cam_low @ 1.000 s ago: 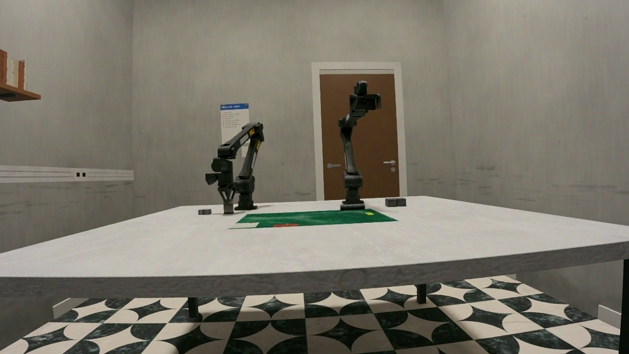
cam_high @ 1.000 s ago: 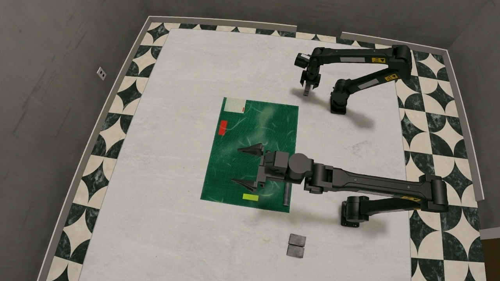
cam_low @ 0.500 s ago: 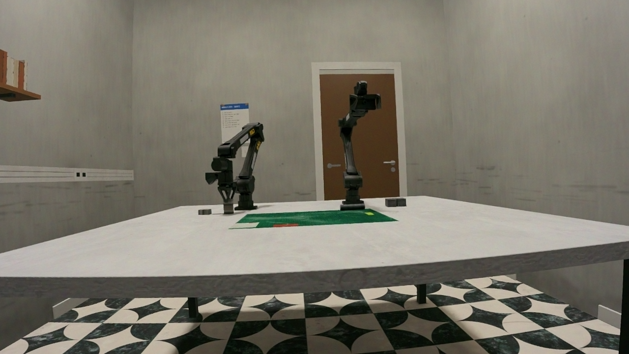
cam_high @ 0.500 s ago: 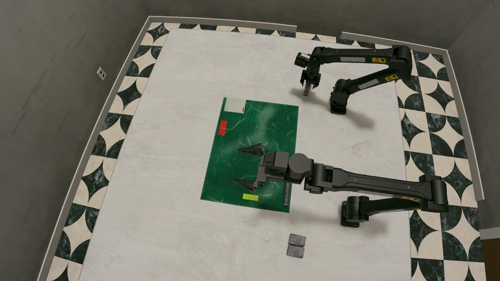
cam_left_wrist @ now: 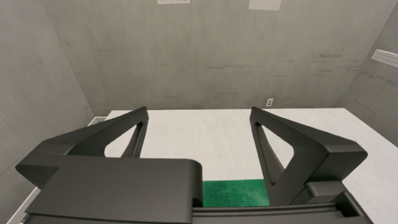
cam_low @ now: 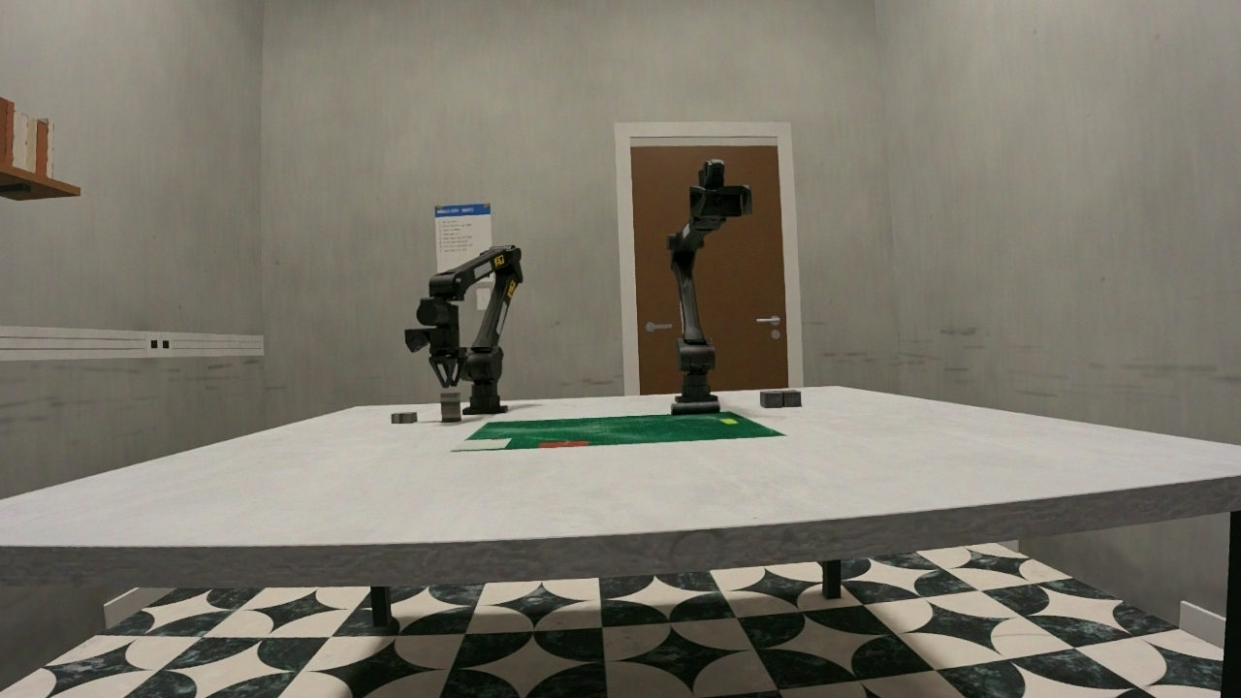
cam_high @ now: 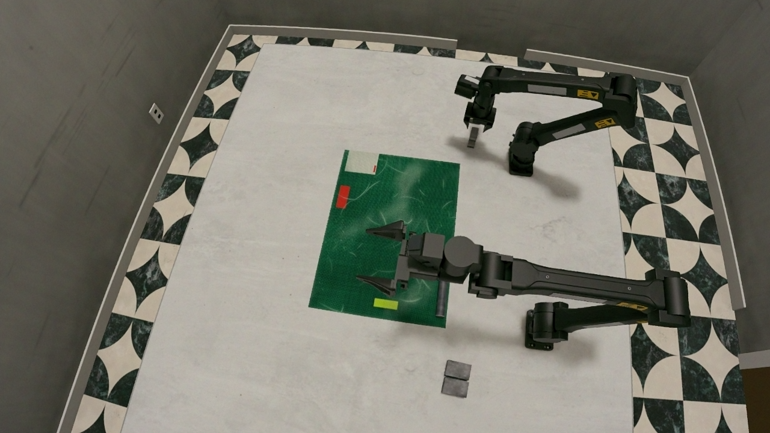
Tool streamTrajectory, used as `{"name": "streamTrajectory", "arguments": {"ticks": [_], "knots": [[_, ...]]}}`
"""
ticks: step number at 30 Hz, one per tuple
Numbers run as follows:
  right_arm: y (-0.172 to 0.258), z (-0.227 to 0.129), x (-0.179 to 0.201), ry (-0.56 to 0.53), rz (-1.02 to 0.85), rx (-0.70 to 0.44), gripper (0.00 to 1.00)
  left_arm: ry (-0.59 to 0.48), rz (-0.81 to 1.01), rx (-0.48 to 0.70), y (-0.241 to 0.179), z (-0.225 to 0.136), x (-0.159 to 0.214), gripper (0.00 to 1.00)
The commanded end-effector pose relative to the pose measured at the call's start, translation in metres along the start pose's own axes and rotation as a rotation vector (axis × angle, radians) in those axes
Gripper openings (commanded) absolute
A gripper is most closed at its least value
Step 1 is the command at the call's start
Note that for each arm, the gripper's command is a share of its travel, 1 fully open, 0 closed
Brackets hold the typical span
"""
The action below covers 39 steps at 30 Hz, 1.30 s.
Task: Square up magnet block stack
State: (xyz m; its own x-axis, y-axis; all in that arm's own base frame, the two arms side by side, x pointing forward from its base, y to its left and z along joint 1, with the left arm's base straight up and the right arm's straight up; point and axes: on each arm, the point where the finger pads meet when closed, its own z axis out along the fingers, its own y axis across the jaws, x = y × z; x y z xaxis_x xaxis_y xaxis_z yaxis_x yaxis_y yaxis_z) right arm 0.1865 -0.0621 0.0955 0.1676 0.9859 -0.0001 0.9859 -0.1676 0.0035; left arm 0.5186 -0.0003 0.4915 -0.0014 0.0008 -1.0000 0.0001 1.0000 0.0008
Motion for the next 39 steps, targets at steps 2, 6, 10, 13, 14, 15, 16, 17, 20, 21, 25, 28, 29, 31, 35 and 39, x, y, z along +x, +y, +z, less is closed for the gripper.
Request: {"name": "streamTrajectory", "arguments": {"ticks": [2,6,10,13,14,15,16,17,20,21,25,28,29,31,35,39], "knots": [[0.015,-0.027,-0.005,-0.011,-0.005,-0.044,0.60,-0.048,-0.016,0.003,-0.002,-0.001,-0.026,1.00],[-0.002,-0.006,-0.002,-0.002,0.007,0.014,0.60,-0.048,-0.016,0.003,-0.002,-0.001,-0.026,1.00],[0.032,-0.033,-0.002,-0.017,-0.043,-0.088,0.60,-0.048,-0.016,0.003,-0.002,-0.001,-0.026,1.00],[0.039,-0.035,-0.002,-0.022,-0.085,-0.110,0.60,-0.048,-0.016,0.003,-0.002,-0.001,-0.026,1.00],[0.044,-0.036,-0.001,-0.024,-0.109,-0.126,0.60,-0.049,-0.016,0.003,-0.002,0.000,-0.026,1.00],[0.050,-0.039,-0.001,-0.029,-0.139,-0.148,0.60,-0.049,-0.016,0.003,-0.002,0.000,-0.027,1.00],[0.058,-0.042,-0.001,-0.036,-0.174,-0.173,0.60,-0.049,-0.016,0.003,-0.003,0.000,-0.027,1.00],[0.068,-0.046,0.000,-0.043,-0.212,-0.202,0.60,-0.050,-0.016,0.004,-0.003,0.000,-0.027,1.00],[0.090,-0.055,-0.002,-0.067,-0.297,-0.270,0.60,-0.051,-0.016,0.004,-0.003,0.001,-0.028,1.00],[0.098,-0.059,0.000,-0.077,-0.327,-0.295,0.60,-0.052,-0.016,0.004,-0.003,0.001,-0.028,1.00],[0.129,-0.077,0.004,-0.116,-0.442,-0.392,0.60,-0.054,-0.016,0.004,-0.003,0.002,-0.030,1.00],[0.136,-0.081,0.005,-0.126,-0.467,-0.414,0.60,-0.056,-0.016,0.004,-0.003,0.002,-0.031,1.00],[0.136,-0.074,0.004,-0.132,-0.487,-0.413,0.60,-0.056,-0.016,0.004,-0.003,0.002,-0.031,1.00],[0.158,-0.097,0.011,-0.160,-0.552,-0.487,0.60,-0.058,-0.016,0.005,-0.003,0.003,-0.032,1.00],[0.187,-0.122,0.018,-0.219,-0.658,-0.588,0.60,-0.063,-0.016,0.006,-0.004,0.004,-0.035,1.00],[0.213,-0.148,0.024,-0.284,-0.758,-0.682,0.60,-0.071,-0.016,0.005,-0.004,0.004,-0.039,1.00]]}}
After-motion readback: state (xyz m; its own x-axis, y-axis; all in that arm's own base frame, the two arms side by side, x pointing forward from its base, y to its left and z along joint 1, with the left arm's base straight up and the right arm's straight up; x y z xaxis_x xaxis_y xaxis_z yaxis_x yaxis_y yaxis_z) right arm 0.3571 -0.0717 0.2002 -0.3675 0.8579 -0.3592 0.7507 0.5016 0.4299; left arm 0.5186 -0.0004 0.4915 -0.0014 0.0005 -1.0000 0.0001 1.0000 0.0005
